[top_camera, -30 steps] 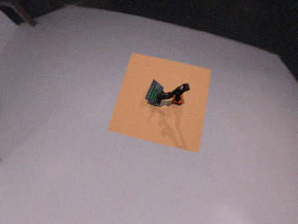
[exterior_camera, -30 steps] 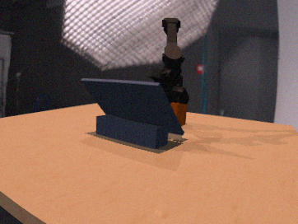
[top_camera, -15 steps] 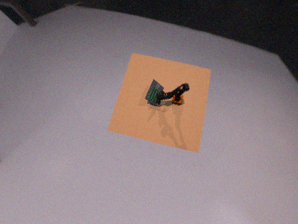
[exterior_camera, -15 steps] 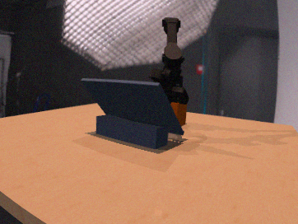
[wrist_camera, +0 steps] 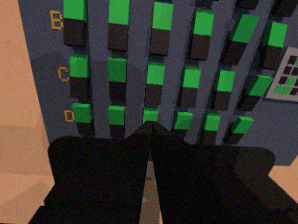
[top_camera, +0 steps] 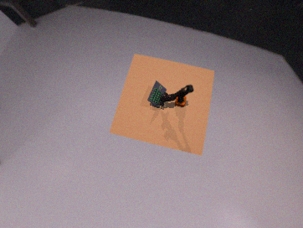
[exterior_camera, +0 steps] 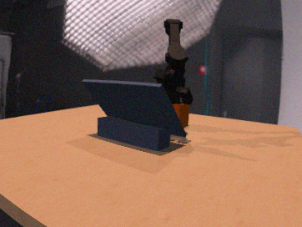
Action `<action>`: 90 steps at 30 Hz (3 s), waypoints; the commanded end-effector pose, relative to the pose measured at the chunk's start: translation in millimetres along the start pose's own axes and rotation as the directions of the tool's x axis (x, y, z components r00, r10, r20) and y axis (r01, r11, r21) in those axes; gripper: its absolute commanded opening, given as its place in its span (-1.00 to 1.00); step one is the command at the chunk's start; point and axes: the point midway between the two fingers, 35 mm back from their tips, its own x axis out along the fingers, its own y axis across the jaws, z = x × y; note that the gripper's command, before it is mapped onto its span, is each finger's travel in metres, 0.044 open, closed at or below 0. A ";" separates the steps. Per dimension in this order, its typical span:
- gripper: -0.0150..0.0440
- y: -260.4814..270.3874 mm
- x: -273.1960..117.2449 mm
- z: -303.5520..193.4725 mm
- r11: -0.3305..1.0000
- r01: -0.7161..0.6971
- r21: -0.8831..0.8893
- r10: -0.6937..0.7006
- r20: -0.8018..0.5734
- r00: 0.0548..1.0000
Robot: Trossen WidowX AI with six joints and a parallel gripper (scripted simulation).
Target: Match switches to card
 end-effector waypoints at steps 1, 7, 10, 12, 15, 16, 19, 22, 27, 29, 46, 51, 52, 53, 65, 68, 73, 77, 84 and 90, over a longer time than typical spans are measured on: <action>-0.49 2.4 -22.2 3.3 1.000 -0.004 0.007 0.003 0.020 1.000; -0.49 -0.7 -54.4 -0.7 1.000 -0.007 0.004 0.007 0.031 0.999; -0.49 -2.1 -54.3 -0.9 1.000 -0.006 0.004 0.006 0.030 1.000; -0.49 -12.8 -54.0 -2.5 1.000 -0.005 0.005 0.005 0.024 1.000; -0.49 -35.7 -53.8 -8.2 1.000 -0.004 0.006 0.004 0.017 1.000; -0.49 -42.6 -53.9 -10.5 1.000 -0.004 0.006 0.004 0.018 1.000; -0.49 -59.9 -54.0 -17.4 1.000 -0.003 0.002 0.003 0.028 1.000; -0.49 -63.4 -54.0 -19.1 1.000 -0.002 0.000 0.002 0.032 0.999; -0.49 -62.4 -35.1 -17.2 1.000 -0.002 0.000 0.002 0.045 0.999; -0.49 -62.8 -24.8 -17.8 1.000 -0.002 0.000 0.002 0.054 0.999; -0.49 -63.6 -7.0 -19.0 1.000 -0.002 0.000 0.002 0.060 0.998; -0.49 -63.4 -0.8 -18.4 1.000 -0.002 0.000 0.002 0.060 0.998; -0.49 -63.4 0.8 -18.4 1.000 -0.002 0.000 0.002 0.060 0.998; -0.49 -63.4 2.4 -18.3 1.000 -0.002 0.000 0.002 0.060 0.998; -0.49 -63.4 6.2 -18.4 1.000 -0.002 0.000 0.002 0.060 0.998; -0.49 -63.4 6.2 -18.4 1.000 -0.002 0.000 0.002 0.060 0.998; -0.49 -63.4 6.2 -18.4 1.000 -0.002 0.000 0.002 0.060 0.998; -0.49 -63.4 6.2 -18.4 1.000 -0.002 0.000 0.002 0.060 0.998; -0.49 -63.4 6.9 -18.4 1.000 -0.002 0.000 0.002 0.060 0.998; -0.49 -63.4 7.7 -18.4 1.000 -0.002 0.000 0.002 0.060 0.998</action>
